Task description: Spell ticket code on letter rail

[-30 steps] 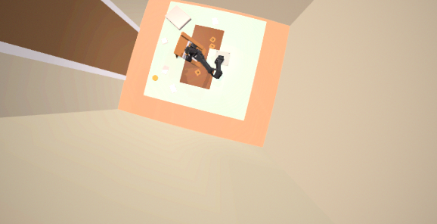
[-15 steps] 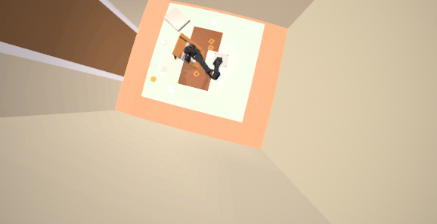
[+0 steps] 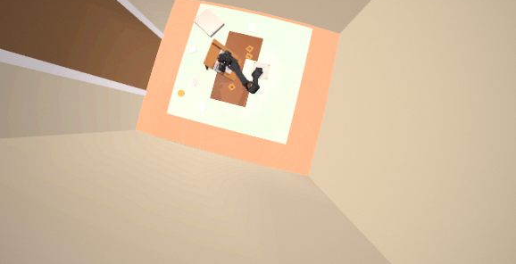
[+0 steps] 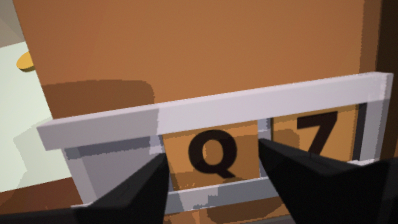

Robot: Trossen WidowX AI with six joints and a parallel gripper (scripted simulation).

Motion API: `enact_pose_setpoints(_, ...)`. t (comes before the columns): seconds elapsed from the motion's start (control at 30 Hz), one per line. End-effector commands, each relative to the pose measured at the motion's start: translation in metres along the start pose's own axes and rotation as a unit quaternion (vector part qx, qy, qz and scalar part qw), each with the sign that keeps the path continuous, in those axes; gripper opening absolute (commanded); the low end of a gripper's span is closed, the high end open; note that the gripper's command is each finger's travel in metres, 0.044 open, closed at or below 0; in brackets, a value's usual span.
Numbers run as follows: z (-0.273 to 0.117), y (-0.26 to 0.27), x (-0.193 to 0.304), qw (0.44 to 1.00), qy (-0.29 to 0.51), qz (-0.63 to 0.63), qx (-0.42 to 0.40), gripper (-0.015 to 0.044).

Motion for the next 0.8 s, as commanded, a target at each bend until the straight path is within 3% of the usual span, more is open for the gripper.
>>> enact_pose_setpoints(0.0, 0.0, 0.0, 0.0, 1.0, 0.0, 0.0, 0.0, 0.0052)
enact_pose_setpoints(0.3, -0.004, 0.0, 0.0, 1.0, -0.001, -0.002, -0.002, 0.0289)
enact_pose_setpoints(0.77, -0.018, -0.001, 0.0, 1.0, -0.001, -0.002, -0.002, 0.0295)
Point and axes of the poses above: the point midway between the two fingers, 35 mm back from their tips, its own z axis out along the fingers, its own y axis across the jaws, x = y × z, the point moved 9 cm from there along -z, back along the fingers, and after that the axes turned 10 degrees about -z, right-handed, at the moved point
